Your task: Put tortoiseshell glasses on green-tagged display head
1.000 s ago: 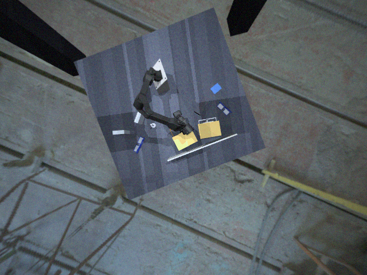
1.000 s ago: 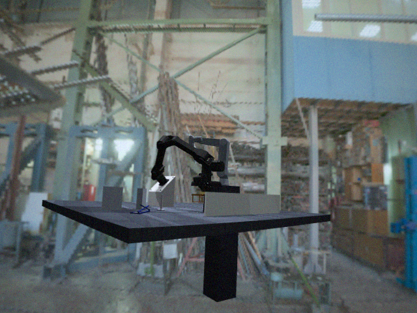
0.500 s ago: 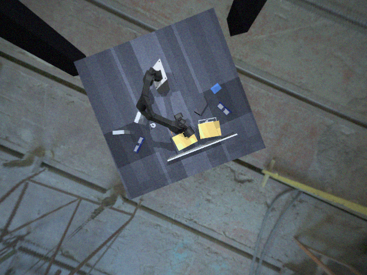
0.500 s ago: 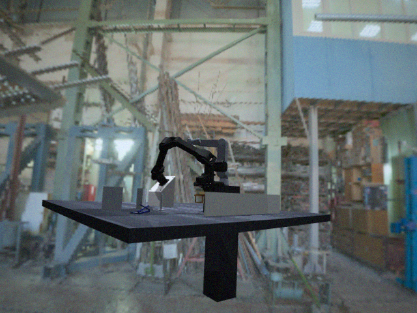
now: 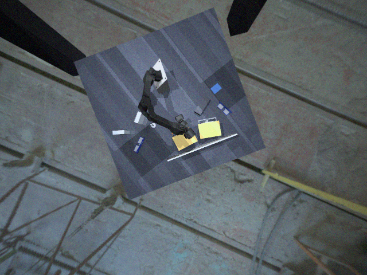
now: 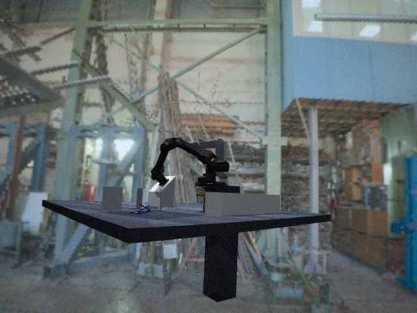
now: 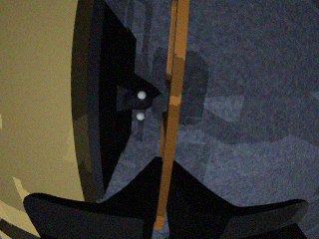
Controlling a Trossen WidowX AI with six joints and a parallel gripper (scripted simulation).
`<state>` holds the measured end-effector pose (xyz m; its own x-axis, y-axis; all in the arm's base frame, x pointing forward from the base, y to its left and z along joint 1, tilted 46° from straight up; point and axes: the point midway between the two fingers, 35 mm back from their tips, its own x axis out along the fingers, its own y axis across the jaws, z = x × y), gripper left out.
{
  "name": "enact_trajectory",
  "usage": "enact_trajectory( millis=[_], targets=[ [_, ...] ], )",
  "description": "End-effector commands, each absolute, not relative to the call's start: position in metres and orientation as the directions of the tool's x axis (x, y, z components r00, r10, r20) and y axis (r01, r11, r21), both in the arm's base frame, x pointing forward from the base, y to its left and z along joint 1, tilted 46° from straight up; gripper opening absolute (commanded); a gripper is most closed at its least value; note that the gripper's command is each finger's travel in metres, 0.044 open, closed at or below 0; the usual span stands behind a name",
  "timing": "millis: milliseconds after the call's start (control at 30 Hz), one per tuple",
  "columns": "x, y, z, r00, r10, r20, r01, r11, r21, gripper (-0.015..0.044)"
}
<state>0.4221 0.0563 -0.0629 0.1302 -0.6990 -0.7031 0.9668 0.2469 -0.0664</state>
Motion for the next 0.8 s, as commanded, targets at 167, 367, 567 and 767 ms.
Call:
enact_trajectory(
  millis=[167,367,567,767],
  targets=[
    [0.4229,0.0544,-0.0647,0.130,-0.702,-0.700,0.966,0.249,-0.070,0.0000],
    [0.4231,0.0539,-0.0651,0.130,-0.702,-0.700,0.966,0.249,-0.070,0.0000],
    [0.4237,0.0513,-0.0678,0.130,-0.702,-0.700,0.966,0.249,-0.070,0.0000],
    [0.4236,0.0520,-0.0675,0.129,-0.700,-0.703,0.967,0.246,-0.068,0.0053]
  ],
)
